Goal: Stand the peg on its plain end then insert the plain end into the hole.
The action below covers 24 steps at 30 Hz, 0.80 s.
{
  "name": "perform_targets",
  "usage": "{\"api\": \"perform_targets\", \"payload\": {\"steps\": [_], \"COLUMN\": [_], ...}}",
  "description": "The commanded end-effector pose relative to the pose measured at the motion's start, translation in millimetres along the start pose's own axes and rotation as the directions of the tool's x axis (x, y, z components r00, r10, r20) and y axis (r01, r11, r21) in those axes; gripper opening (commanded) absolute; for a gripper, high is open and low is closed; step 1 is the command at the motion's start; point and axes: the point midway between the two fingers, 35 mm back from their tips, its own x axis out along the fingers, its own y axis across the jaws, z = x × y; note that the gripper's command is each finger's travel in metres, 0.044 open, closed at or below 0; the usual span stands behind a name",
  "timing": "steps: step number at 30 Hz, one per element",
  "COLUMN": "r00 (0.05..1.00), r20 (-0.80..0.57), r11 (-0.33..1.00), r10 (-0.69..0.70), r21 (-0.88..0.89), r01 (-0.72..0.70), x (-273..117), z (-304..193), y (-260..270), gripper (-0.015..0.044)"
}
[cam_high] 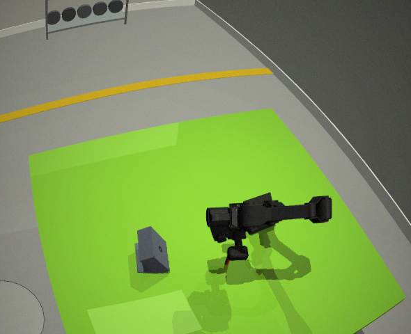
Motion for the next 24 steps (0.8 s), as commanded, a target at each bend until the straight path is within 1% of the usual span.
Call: {"api": "perform_targets", "payload": {"steps": [1, 24], "r00": [1.0, 1.0], "r20": [0.0, 0.0], "r11": [1.0, 1.0], "r10": [0.003, 0.006], "r21": [0.001, 0.0], "r01": [-0.003, -0.006], "x": [7, 44], "z": [0, -1], "y": [1, 1], "gripper": [0.044, 0.044]}}
